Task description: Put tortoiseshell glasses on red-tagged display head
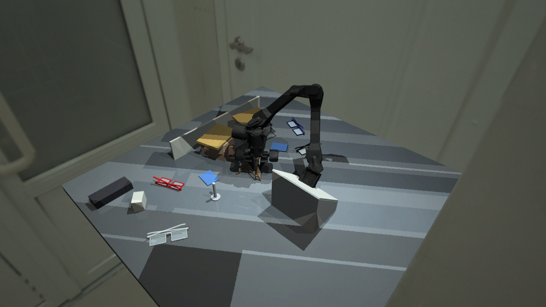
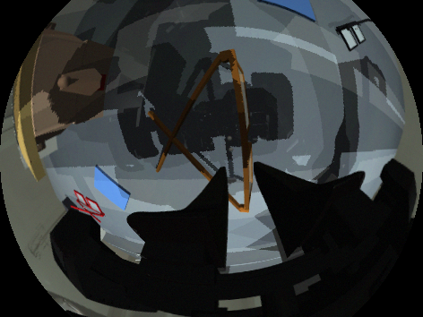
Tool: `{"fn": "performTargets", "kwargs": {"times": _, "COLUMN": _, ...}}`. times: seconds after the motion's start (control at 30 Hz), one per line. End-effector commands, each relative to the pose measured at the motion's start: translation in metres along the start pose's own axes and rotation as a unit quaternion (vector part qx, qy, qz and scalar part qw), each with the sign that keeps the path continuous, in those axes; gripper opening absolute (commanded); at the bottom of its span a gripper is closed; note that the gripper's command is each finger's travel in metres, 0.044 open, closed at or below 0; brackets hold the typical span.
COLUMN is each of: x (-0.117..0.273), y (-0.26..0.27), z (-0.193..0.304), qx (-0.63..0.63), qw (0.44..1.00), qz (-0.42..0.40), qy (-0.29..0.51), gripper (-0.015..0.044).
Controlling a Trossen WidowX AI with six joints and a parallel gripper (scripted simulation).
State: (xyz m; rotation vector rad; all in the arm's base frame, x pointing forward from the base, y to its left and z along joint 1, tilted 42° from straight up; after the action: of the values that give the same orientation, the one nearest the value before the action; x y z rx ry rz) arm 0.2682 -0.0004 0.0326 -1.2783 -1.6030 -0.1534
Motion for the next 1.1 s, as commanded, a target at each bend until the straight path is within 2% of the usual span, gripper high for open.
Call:
{"fn": "performTargets", "kwargs": {"times": 0.0, "x": -0.0092, "y": -0.0031, "z": 0.0023, "qx": 0.006, "qw": 1.000, "qz": 0.006, "qy": -0.001, "gripper": 0.0120}}
{"fn": "performTargets", "kwargs": {"times": 0.77, "x": -0.0176, "y": -0.0002, "z": 0.0021, "qx": 0.005, "qw": 1.000, "qz": 0.006, "qy": -0.001, "gripper": 0.0120}}
{"fn": "performTargets", "kwargs": {"times": 1.07, "x": -0.0173, "y": -0.0030, "z": 0.0028, "qx": 0.004, "qw": 1.000, "qz": 0.006, "qy": 0.001, "gripper": 0.0060}}
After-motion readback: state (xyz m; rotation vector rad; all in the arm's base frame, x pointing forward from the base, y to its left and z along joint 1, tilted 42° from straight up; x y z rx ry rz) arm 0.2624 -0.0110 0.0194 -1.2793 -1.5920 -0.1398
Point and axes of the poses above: the point midway between the two fingers, 35 mm back from their tips, its own x axis back along the fingers, its own y axis across the jaws, z = x × y, the point moved 9 cm from there along x, back along the fingers, and after that the axes turned 7 degrees about x, right-handed, at the moved point
